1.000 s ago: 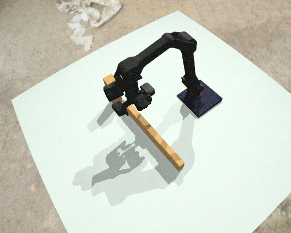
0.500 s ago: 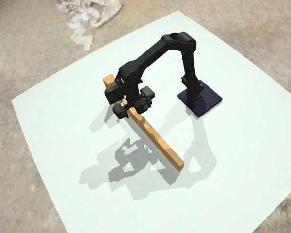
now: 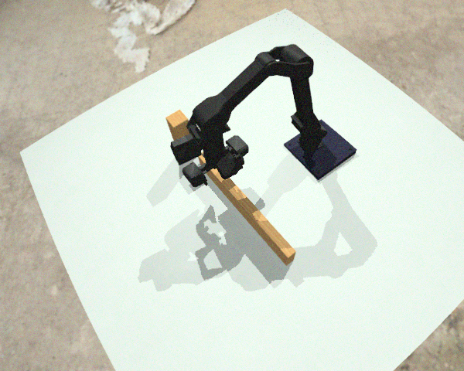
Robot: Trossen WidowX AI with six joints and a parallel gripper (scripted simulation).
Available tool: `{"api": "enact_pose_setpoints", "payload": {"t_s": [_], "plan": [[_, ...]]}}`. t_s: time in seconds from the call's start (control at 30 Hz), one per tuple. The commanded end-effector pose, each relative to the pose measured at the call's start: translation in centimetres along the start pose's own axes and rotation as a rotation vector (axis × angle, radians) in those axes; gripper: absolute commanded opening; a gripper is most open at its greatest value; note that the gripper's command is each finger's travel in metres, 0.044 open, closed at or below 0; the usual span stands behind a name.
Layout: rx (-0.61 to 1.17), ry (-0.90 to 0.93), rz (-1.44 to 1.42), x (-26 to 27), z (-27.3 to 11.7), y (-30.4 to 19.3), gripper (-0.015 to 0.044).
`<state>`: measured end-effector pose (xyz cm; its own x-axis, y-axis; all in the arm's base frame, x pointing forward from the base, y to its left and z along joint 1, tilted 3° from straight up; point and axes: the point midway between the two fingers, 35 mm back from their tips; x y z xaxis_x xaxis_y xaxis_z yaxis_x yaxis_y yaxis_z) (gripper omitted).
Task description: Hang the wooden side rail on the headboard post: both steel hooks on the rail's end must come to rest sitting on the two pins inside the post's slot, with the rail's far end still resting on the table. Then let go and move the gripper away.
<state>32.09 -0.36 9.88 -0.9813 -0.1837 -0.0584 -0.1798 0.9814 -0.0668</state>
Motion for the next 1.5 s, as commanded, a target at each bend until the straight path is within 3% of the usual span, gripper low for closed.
{"api": "enact_pose_setpoints", "payload": {"t_s": [0.0,0.73,1.13,1.3,1.4,1.47], "plan": [[-0.007,0.010,-0.005,0.1,0.9,0.1,0.0440],[-0.007,0.010,-0.005,0.4,3.8,0.2,0.0440],[-0.007,0.010,-0.005,0.4,3.8,0.2,0.0125],[-0.007,0.010,-0.005,0.4,3.8,0.2,0.0092],[-0.007,0.010,-0.005,0.4,3.8,0.2,0.0013],[-0.007,0.010,-0.005,0.4,3.8,0.2,0.0000]]}}
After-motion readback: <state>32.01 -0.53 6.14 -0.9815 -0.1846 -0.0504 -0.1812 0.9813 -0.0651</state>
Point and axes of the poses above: the point midway between the two fingers, 35 mm back from their tips, its own z axis out along the fingers, its own x axis across the jaws, y = z × x, and after that the axes turned 1 degree about -z, right-handed
